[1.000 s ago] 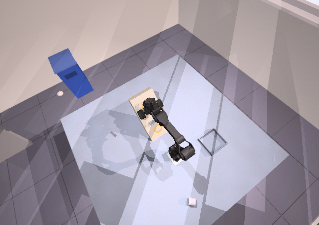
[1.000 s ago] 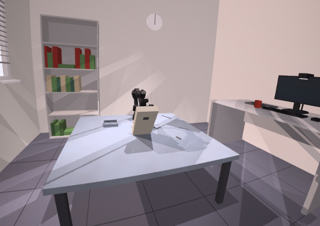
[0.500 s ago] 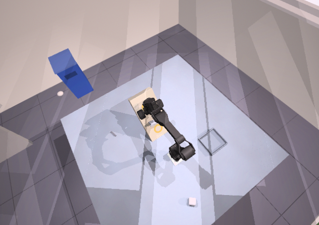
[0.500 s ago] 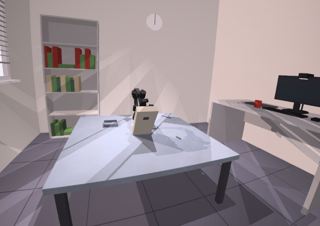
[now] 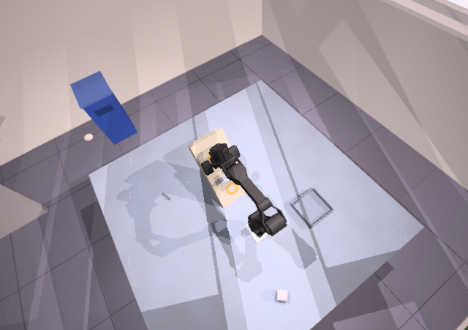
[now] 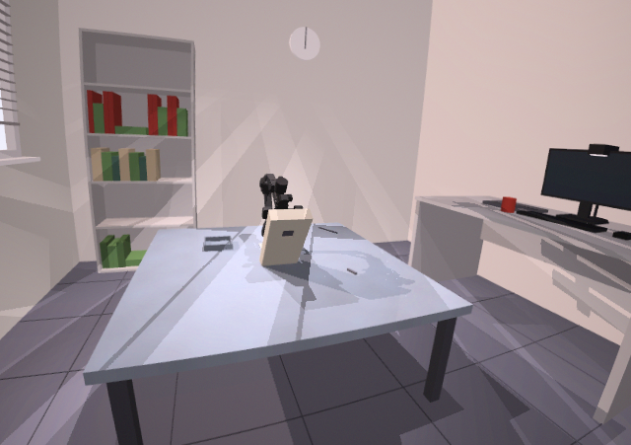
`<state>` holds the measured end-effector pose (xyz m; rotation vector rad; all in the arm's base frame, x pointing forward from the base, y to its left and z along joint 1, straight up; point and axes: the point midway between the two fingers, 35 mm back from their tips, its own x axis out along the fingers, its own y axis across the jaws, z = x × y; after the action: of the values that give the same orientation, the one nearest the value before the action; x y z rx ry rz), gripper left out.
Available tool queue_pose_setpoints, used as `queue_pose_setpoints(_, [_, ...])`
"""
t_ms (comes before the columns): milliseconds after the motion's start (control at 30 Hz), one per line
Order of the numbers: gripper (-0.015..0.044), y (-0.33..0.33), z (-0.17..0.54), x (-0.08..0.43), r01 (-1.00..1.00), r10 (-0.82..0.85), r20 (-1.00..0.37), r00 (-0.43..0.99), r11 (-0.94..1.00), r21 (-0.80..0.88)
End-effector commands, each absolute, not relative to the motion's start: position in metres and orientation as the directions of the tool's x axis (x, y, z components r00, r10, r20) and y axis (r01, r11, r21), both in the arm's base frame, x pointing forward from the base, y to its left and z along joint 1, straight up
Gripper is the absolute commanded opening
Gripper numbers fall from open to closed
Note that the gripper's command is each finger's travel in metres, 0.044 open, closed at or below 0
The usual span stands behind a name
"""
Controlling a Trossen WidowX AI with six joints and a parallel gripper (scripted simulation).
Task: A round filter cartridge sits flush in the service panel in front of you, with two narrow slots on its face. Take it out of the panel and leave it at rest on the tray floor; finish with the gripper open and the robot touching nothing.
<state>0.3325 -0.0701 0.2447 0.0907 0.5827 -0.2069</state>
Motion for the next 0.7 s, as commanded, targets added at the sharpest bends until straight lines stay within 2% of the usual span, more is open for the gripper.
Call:
queue_pose_setpoints(0, [0.0, -0.072, 0.241, 0.342, 0.223, -0.171, -0.551, 0.817, 0.974, 0.028])
queue_pose_setpoints(567, [0.0, -0.072, 0.241, 0.342, 0.223, -0.171, -0.551, 0.817, 0.974, 0.028])
queue_pose_setpoints(667, [0.0, -0.069, 0.251, 0.326, 0.221, -0.168, -0.555, 0.815, 0.975, 0.028])
